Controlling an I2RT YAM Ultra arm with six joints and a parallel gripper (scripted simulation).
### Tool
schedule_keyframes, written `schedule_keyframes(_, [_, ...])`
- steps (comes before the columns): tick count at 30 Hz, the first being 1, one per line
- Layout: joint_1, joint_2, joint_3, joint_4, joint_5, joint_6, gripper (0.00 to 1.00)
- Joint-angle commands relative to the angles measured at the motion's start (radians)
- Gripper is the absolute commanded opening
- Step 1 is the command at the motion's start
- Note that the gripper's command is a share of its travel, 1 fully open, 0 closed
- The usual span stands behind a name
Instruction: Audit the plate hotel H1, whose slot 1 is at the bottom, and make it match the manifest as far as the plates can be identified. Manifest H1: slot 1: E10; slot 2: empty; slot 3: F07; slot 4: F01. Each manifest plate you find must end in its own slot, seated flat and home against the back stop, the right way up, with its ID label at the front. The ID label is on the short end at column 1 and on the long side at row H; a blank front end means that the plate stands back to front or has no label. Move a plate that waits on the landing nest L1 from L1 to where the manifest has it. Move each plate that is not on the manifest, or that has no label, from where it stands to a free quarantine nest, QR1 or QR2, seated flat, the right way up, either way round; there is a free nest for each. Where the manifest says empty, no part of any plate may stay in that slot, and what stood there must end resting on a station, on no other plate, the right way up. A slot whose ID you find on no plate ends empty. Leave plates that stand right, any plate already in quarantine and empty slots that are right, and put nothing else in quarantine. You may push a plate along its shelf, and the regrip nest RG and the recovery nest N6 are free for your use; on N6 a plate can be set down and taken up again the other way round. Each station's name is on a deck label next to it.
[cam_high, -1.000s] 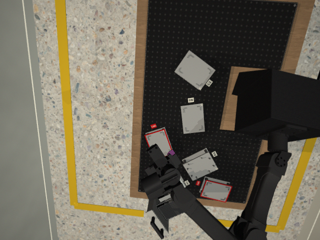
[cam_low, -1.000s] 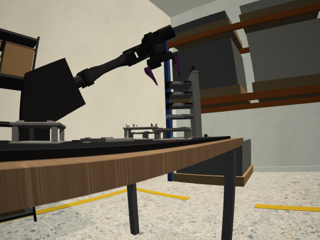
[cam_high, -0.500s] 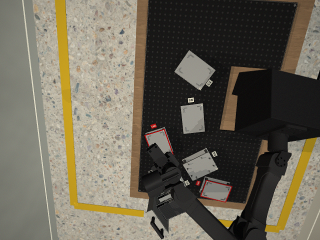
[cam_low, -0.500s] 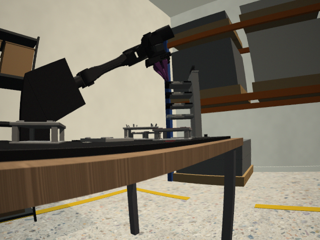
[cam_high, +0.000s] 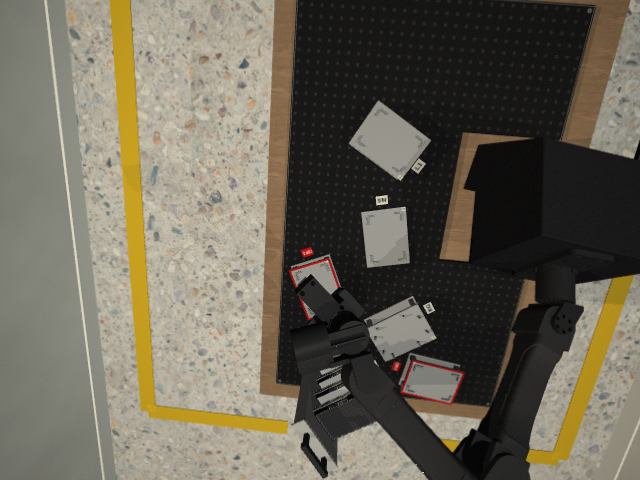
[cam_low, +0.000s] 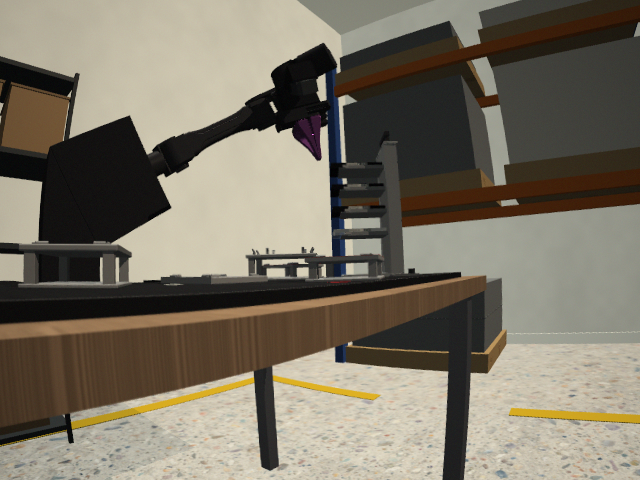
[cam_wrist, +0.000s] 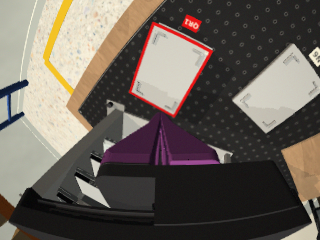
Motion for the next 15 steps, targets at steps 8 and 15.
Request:
schedule_keyframes(8, [-0.056, 0.024, -0.018, -0.080, 0.041, -0.230, 0.00])
schedule_keyframes(15, [-0.072, 0.039, -0.022, -0.138, 0.071, -0.383, 0.00])
